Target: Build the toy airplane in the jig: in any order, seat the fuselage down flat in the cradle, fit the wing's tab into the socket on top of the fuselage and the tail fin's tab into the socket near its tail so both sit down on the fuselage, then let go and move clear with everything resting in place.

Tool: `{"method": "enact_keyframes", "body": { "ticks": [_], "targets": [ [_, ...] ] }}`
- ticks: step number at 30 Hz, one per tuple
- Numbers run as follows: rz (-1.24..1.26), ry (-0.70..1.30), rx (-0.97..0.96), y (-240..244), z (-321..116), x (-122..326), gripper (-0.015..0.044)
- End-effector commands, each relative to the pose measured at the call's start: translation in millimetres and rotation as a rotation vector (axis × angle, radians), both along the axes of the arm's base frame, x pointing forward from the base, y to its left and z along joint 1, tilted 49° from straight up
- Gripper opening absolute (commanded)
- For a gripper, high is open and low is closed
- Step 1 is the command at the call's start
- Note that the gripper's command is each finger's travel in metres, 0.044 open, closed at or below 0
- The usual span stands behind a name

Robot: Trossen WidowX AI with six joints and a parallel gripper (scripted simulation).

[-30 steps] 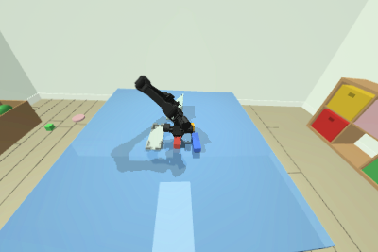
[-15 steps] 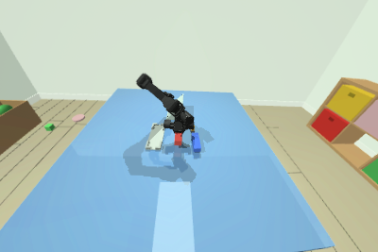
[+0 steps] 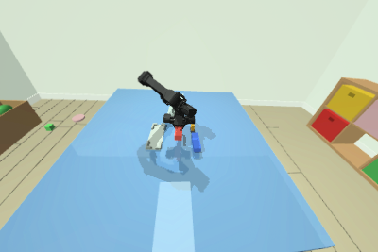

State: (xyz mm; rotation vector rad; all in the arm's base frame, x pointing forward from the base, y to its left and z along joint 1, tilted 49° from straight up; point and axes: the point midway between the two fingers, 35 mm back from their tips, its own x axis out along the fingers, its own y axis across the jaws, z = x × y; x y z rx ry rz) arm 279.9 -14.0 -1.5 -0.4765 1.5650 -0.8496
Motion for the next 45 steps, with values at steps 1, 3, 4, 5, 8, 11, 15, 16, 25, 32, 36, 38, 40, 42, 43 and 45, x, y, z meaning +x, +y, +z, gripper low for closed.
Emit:
{"method": "enact_keyframes", "body": {
  "ticks": [1,3,4,5,8,11,15,16,25,32,36,38,40,42,43,45],
  "targets": [
    [-0.004,-0.018,0.006,10,11,3,0.0],
    [-0.004,-0.017,0.005,15,16,3,0.0],
    [-0.004,-0.017,0.004,17,18,3,0.0],
    [-0.005,-0.017,0.004,19,20,3,0.0],
    [-0.005,-0.016,0.002,26,27,3,0.0],
    [-0.006,-0.016,0.0,31,33,3,0.0],
    [-0.005,-0.015,0.002,29,34,3,0.0],
    [-0.003,-0.014,0.003,27,35,3,0.0],
    [0.011,-0.004,0.019,0,47,3,0.0],
    [0.022,0.003,0.026,-21,57,0,0.0],
    [0.027,0.007,0.028,-33,62,-2,0.0],
    [0.03,0.01,0.029,-39,64,-4,0.0],
    [0.032,0.012,0.029,-44,67,-5,0.0],
    [0.035,0.014,0.029,-50,69,-7,0.0],
    [0.036,0.015,0.029,-53,71,-8,0.0],
    [0.038,0.018,0.028,-59,73,-10,0.0]
  ]
}}
